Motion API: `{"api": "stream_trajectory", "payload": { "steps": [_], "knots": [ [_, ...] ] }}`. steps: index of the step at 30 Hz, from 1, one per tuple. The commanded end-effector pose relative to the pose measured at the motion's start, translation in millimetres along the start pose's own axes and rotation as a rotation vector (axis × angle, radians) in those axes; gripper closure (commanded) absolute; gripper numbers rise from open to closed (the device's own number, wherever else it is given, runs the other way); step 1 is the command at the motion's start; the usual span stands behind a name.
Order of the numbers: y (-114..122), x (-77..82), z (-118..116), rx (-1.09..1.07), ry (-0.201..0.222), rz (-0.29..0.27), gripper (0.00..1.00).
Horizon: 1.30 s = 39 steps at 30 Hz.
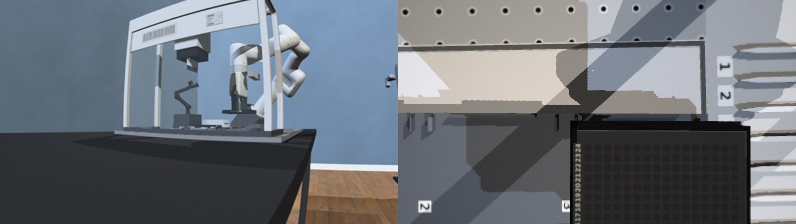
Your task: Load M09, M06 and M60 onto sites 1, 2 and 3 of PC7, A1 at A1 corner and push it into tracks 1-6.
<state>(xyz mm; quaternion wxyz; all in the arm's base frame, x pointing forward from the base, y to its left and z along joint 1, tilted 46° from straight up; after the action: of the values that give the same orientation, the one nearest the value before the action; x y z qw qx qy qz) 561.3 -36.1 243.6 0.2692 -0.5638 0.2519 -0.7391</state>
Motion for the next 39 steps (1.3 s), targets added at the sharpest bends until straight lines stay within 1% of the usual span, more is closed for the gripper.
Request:
{"api": "stream_trajectory", "payload": {
  "steps": [1,3,5,20,22,32,39],
  "knots": [
    [0.8,-3.0,1.1,0.0,0.006,-0.003,1.0],
    [0.8,-6.3,1.1,0.0,0.006,-0.003,1.0],
    [0.8,-6.3,1.1,0.0,0.006,-0.003,1.0],
    [0.8,-31.4,1.2,0.0,0.006,-0.003,1.0],
    [0.8,-31.4,1.2,0.0,0.006,-0.003,1.0],
    [0.8,-48.0,1.3,0.0,0.006,-0.003,1.0],
    [0.8,-48.5,1.3,0.0,0.006,-0.003,1.0]
  ]
}}
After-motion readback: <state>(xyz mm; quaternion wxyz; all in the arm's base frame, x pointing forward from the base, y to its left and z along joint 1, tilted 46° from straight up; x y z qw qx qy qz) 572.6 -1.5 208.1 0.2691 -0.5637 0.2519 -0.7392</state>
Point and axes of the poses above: the point where the finger pads meet when closed, its own x axis back along the fingers, its own z axis across the jaws, y = z × x, the point moved 9 cm from there along x, back along the fingers, and after that the axes turned 3 degrees about x, right-handed, at the moved point
